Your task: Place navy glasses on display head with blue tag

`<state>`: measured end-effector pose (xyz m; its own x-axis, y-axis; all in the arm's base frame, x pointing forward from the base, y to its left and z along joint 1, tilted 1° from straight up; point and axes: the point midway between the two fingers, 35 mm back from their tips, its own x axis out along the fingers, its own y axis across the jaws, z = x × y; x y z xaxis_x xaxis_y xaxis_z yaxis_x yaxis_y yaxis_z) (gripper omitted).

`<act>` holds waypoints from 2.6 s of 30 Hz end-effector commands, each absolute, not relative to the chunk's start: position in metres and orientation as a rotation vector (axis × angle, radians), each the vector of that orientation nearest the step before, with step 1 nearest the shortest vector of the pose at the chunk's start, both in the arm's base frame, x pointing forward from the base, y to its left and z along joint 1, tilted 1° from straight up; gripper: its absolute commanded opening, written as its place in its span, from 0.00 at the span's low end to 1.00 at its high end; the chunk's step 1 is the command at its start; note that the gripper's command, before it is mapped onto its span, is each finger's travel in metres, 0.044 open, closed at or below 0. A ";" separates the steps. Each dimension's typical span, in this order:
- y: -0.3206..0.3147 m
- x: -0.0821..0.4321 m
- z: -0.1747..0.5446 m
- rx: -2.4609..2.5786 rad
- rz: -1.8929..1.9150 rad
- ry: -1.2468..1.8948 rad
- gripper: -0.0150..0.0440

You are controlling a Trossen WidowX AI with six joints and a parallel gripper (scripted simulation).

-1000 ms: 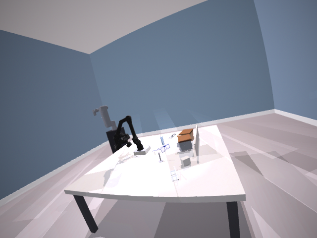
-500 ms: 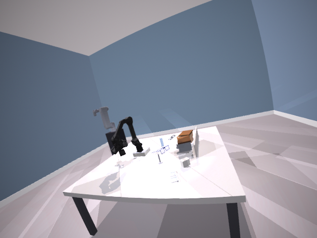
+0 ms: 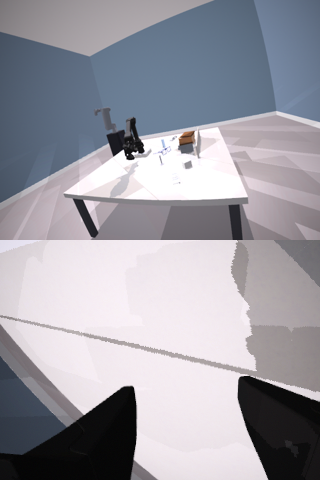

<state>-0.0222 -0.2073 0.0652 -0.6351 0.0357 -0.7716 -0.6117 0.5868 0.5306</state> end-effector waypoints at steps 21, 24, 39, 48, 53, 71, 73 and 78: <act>-0.036 0.258 0.072 -0.973 0.871 1.418 0.59; 0.001 0.267 0.076 -0.967 0.911 1.342 0.59; 0.001 0.263 0.076 -0.967 0.914 1.337 0.46; 0.001 0.266 0.064 -0.967 0.914 1.337 0.46; 0.000 0.267 0.056 -0.967 0.914 1.337 0.46; -0.001 0.270 0.027 -0.967 0.914 1.337 0.46; -0.002 0.270 0.024 -0.967 0.914 1.337 0.46; -0.002 0.270 0.017 -0.967 0.914 1.337 0.46</act>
<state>0.2704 -0.0024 0.0211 0.0358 -0.0200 -0.9992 -0.9355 0.3511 -0.0405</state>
